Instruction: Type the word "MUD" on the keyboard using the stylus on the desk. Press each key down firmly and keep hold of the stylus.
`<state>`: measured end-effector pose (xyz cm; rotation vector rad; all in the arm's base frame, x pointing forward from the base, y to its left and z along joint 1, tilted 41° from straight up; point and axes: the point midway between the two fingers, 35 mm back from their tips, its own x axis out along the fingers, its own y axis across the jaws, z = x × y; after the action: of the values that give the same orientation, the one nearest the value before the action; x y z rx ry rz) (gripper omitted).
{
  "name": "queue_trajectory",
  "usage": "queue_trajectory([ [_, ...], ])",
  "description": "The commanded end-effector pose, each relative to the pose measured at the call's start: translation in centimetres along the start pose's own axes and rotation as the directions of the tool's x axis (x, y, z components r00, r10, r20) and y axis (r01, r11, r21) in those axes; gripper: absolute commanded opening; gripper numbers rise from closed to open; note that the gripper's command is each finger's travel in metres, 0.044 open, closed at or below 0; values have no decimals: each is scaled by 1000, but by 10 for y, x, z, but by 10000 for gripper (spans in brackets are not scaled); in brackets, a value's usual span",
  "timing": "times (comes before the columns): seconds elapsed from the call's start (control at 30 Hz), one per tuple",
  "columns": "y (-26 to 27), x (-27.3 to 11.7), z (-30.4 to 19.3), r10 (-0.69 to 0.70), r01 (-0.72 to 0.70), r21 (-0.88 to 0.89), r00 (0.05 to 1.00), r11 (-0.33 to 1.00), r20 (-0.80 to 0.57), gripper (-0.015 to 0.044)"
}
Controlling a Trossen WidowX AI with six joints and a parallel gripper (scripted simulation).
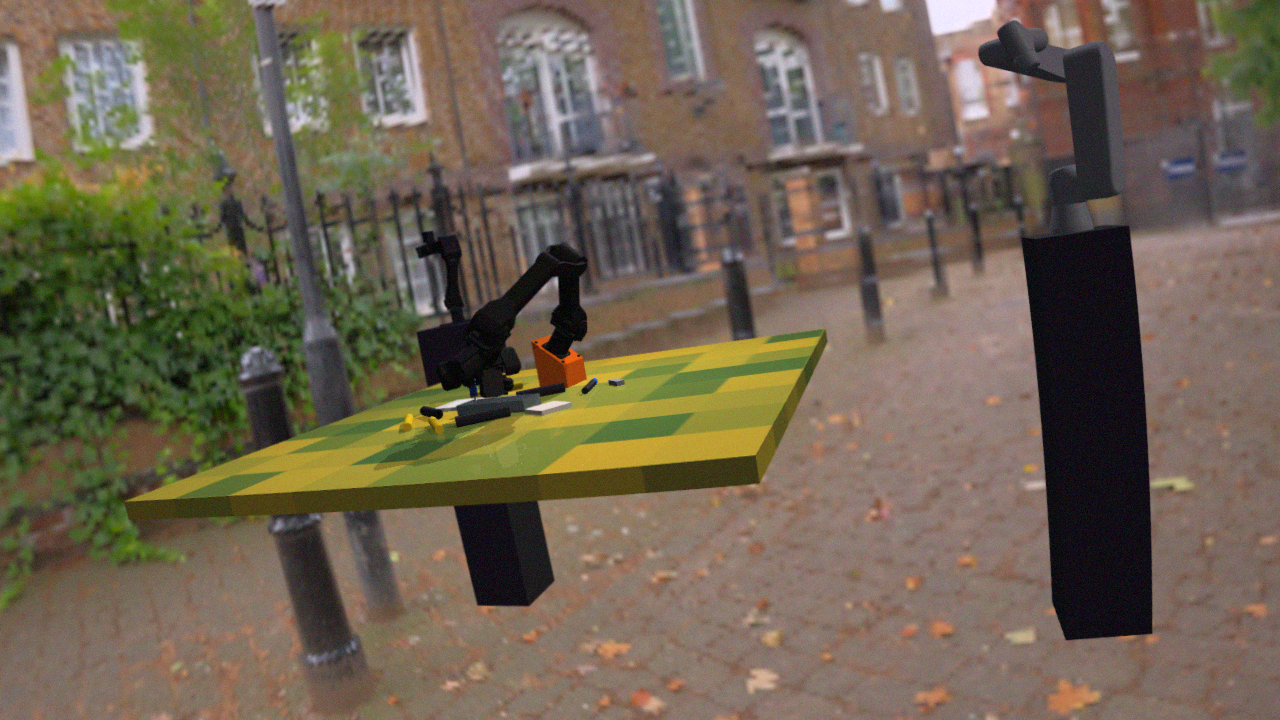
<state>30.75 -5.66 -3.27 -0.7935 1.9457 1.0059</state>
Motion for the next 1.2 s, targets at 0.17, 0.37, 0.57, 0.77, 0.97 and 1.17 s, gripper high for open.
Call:
queue_trajectory([
  [0.17, 0, 3, 3, 4, -4, 3, 1000, 1000, 2, 81],
  [0.37, 0, 2, 2, 3, -3, 3, 1000, 1000, 2, 81],
  [0.57, 0, 2, 2, 3, -3, 3, 1000, 1000, 2, 81],
  [0.77, 1, -10, -20, 3, -3, 4, 1000, 1000, 1, 81],
  [0.97, 2, -16, -30, 4, -4, 4, 1000, 1000, 0, 81],
  [1.17, 2, -14, -28, 6, -6, 7, 1000, 1000, 3, 85],
])
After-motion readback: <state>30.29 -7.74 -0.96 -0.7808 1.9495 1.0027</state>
